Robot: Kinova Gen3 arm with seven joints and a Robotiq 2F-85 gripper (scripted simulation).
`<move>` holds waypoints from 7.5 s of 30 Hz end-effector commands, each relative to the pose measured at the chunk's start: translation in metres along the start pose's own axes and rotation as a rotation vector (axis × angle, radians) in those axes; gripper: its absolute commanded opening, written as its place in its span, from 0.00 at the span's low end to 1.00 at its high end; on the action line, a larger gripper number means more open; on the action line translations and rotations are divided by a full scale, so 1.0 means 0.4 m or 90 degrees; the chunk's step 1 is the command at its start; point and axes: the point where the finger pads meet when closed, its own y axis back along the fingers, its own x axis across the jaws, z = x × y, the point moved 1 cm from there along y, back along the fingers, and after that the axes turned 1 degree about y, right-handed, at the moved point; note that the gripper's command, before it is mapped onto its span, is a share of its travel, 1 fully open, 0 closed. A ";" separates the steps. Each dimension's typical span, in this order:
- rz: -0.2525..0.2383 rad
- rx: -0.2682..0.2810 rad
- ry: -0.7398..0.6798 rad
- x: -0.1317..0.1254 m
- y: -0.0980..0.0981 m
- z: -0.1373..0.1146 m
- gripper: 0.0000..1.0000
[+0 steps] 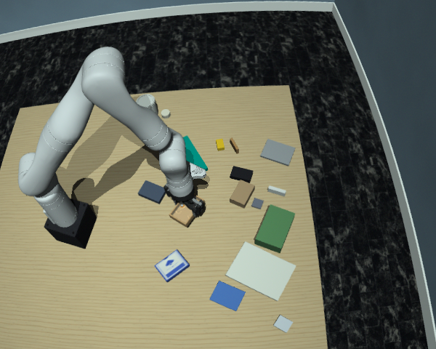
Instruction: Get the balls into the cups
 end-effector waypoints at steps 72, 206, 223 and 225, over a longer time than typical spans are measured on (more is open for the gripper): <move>0.001 0.001 0.000 0.001 0.002 -0.001 0.71; 0.001 0.001 0.000 0.001 -0.169 -0.001 0.92; 0.001 0.001 0.000 0.001 -0.169 -0.001 0.92; 0.001 0.001 0.000 0.001 -0.169 -0.001 0.92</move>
